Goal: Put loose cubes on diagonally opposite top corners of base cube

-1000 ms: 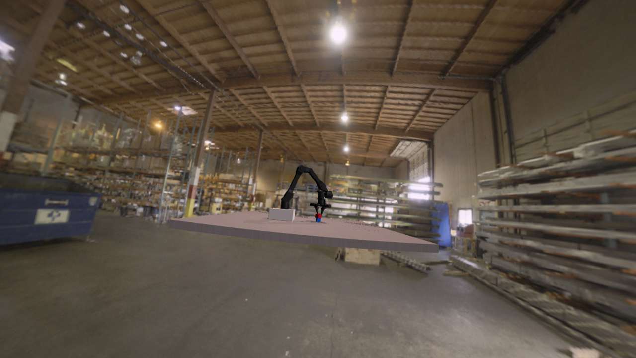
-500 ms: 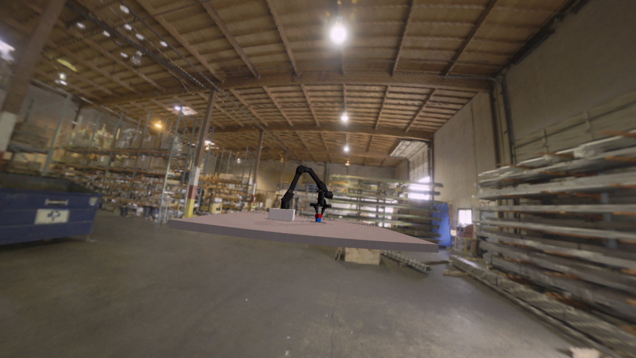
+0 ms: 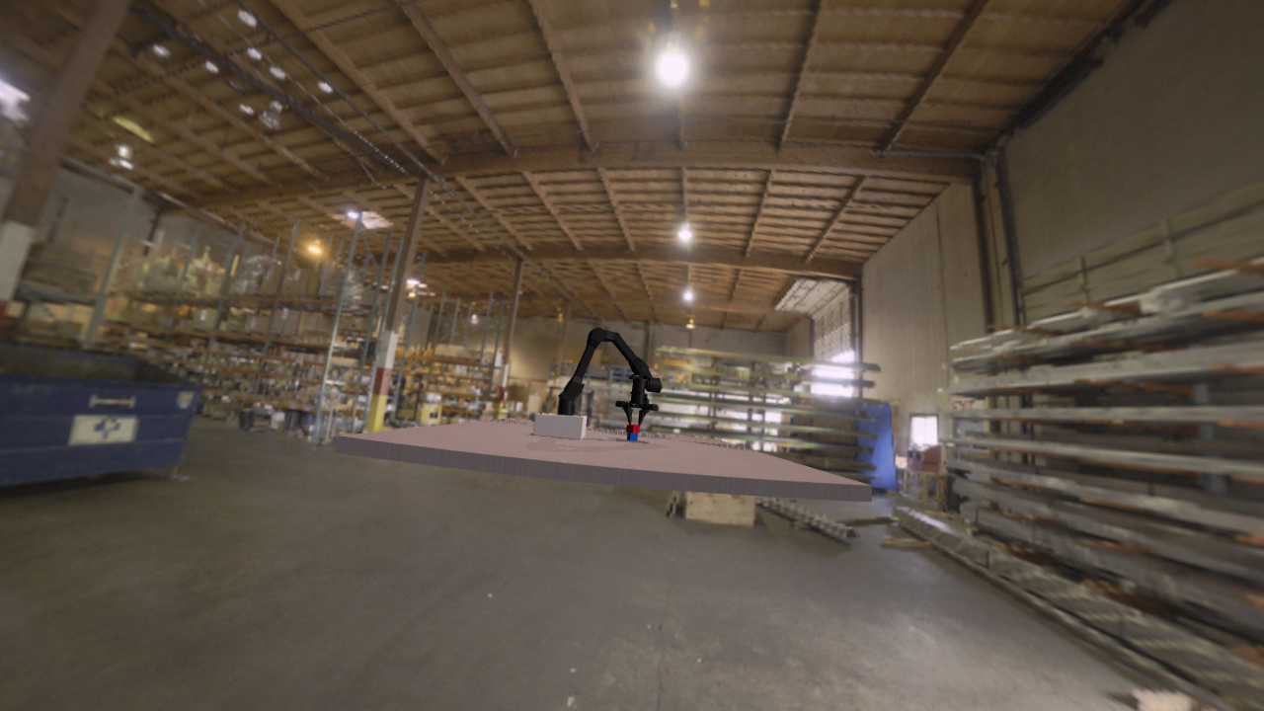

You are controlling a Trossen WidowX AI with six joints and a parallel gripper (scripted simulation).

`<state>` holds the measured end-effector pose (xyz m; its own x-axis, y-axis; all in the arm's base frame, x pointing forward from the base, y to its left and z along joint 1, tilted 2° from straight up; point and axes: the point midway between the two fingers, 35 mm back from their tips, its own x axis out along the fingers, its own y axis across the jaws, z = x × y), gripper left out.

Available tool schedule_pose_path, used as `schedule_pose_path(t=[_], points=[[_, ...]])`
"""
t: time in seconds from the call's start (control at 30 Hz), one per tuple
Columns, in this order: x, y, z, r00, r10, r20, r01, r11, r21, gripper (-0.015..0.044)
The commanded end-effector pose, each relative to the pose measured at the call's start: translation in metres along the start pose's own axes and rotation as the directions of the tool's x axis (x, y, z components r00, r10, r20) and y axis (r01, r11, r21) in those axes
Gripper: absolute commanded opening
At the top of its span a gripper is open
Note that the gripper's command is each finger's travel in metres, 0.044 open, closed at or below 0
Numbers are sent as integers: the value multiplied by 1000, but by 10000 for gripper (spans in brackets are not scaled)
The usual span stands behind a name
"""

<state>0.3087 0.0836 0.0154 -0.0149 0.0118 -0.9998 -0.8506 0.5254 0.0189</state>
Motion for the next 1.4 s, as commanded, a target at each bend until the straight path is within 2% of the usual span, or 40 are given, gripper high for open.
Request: schedule_pose_path(t=[0.0, 1.37], points=[[-8, -2, 2, 1000, -10, 11, 10, 1000, -1, 205], [-42, -2, 1, 1000, -10, 11, 10, 1000, -1, 205]])
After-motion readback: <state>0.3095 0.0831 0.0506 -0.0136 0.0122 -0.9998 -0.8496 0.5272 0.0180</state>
